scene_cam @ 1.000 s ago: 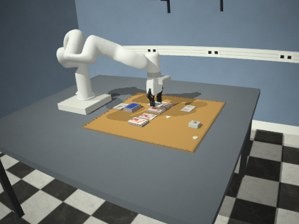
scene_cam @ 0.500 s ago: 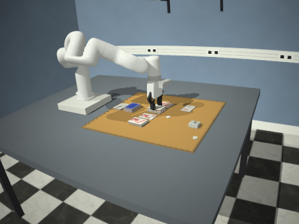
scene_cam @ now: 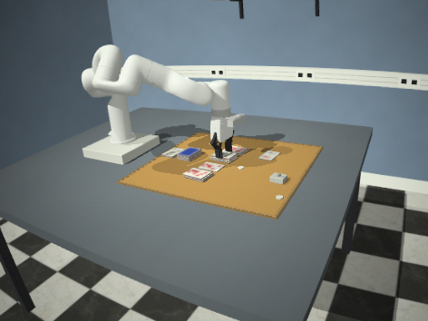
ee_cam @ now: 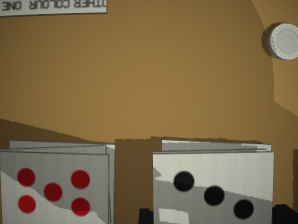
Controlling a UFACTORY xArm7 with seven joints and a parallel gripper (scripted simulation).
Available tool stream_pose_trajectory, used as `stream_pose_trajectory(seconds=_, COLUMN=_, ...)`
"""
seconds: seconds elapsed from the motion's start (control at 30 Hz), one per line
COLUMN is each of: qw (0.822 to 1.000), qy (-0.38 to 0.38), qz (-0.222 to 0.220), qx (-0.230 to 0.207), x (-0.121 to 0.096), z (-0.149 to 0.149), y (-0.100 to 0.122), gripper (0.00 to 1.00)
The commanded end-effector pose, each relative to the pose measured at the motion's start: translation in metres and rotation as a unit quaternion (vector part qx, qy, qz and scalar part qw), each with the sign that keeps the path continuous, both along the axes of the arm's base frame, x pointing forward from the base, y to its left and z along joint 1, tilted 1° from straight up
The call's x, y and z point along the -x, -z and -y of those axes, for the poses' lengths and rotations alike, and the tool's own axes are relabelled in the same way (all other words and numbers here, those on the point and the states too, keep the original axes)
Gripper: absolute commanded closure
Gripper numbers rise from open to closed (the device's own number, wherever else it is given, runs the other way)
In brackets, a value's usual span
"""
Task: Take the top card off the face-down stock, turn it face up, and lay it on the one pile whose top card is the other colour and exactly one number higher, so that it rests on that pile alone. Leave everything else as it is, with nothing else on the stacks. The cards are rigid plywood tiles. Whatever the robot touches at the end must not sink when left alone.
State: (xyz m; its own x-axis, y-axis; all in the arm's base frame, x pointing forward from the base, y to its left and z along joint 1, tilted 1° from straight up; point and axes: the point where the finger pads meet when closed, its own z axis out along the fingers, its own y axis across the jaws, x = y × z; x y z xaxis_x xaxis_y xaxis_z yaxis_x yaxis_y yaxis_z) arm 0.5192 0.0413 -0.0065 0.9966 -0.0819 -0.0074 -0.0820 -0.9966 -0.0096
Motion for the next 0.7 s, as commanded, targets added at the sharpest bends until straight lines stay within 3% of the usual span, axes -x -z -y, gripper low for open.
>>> stream_pose_trajectory(seconds=0.0, qw=1.000, qy=0.000, qz=0.002, qx=0.000, x=-0.0014, z=-0.0005, y=-0.0019, gripper=0.26)
stream_pose_trajectory(seconds=0.67, qw=1.000, qy=0.000, qz=0.002, qx=0.000, x=-0.0014, z=-0.0005, y=0.0035, gripper=0.26)
